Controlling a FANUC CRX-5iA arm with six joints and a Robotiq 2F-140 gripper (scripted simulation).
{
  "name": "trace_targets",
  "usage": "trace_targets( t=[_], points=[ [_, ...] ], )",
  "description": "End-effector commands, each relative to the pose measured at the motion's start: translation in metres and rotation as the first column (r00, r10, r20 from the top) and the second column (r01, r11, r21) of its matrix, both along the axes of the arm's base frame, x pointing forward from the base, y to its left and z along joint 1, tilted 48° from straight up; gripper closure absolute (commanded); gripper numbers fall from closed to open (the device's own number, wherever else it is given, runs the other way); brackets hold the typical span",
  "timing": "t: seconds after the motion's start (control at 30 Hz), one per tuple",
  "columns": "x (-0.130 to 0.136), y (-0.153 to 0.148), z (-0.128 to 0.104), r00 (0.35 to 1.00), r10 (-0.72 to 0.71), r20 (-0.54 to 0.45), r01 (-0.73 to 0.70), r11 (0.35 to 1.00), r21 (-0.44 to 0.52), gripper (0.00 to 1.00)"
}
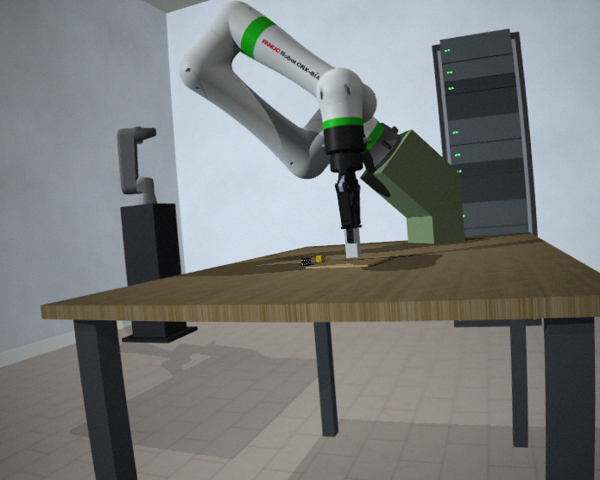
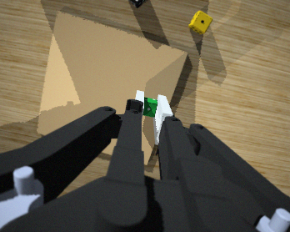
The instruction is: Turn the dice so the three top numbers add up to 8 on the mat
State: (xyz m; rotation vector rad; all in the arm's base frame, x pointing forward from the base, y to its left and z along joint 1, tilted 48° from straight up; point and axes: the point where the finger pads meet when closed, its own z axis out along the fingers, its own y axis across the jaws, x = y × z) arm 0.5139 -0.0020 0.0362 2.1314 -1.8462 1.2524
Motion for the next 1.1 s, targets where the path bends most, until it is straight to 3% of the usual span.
trace_targets(
  t=[0.0, 1.07],
  points=[
    [0.0, 0.0002, 0.0, 1.0, 0.0, 0.0, 0.0, 1.0, 0.0, 0.93],
    [0.002, -0.0017, -0.0025, 1.0, 0.0, 0.0, 0.0, 1.0, 0.0, 0.93]
  ],
)
